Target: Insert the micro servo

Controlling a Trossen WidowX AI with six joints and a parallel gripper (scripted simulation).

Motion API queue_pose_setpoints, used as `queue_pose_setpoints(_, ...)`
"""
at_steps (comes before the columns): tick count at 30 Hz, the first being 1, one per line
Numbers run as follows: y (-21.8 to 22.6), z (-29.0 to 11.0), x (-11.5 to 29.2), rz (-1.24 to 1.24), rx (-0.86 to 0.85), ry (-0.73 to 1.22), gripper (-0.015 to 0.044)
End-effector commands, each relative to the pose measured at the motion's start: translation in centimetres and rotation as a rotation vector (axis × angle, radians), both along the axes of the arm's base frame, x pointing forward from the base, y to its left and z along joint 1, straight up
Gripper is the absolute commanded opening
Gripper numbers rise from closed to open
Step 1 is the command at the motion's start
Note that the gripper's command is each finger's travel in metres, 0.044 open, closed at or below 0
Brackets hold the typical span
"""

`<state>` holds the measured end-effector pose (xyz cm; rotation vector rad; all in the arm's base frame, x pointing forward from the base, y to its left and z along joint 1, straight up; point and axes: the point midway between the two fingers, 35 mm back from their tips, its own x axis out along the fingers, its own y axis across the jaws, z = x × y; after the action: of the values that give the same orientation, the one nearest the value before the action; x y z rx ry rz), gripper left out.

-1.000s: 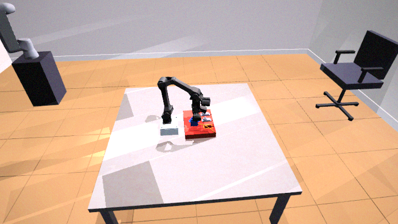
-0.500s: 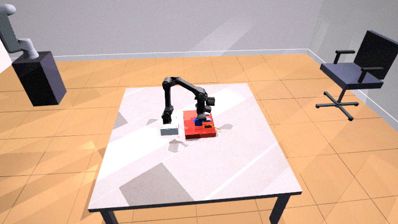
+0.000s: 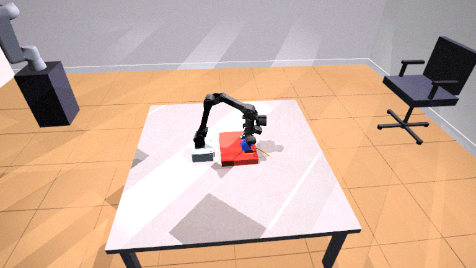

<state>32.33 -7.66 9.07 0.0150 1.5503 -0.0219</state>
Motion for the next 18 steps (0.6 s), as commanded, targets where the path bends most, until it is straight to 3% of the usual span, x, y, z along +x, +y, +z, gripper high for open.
queue_pose_setpoints(1, 0.0, 0.2, 1.5, -0.002, -0.001, -0.007, 0.0000)
queue_pose_setpoints(18, 0.0, -1.7, 1.8, -0.002, -0.001, -0.007, 0.0000)
